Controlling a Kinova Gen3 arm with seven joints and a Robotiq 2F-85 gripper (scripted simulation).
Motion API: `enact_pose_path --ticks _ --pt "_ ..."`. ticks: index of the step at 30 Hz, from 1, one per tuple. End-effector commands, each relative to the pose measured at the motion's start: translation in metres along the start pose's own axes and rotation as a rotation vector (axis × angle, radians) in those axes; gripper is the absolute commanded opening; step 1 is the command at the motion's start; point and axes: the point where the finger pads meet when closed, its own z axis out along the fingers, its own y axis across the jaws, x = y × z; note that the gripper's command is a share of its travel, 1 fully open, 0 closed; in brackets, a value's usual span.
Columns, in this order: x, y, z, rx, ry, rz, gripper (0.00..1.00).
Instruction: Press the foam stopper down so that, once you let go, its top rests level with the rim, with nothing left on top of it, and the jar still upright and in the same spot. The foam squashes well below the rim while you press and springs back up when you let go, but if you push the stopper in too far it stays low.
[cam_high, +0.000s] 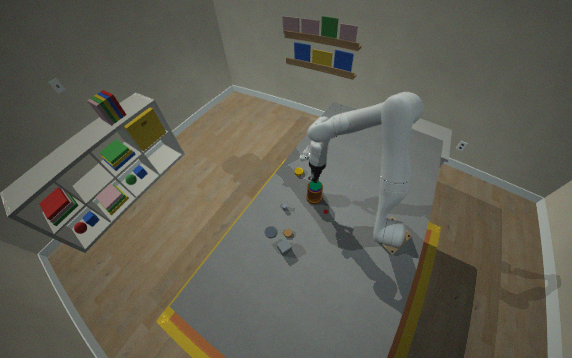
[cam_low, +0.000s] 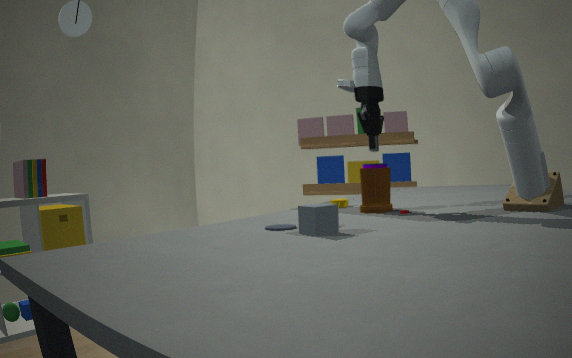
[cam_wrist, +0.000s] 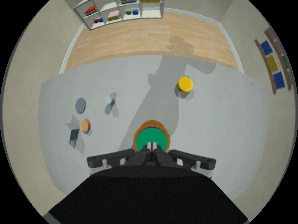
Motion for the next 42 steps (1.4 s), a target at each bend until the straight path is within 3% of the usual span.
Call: enact_pose_path --ticks 1,11,42 --pt "0.0 0.0 0.003 0.001 0.0 -0.001 0.0" --pt "0.0 0.0 0.026 0.001 0.0 -0.001 0.0" --pt "0.0 0.0 0.031 0.001 0.0 -0.001 0.0"
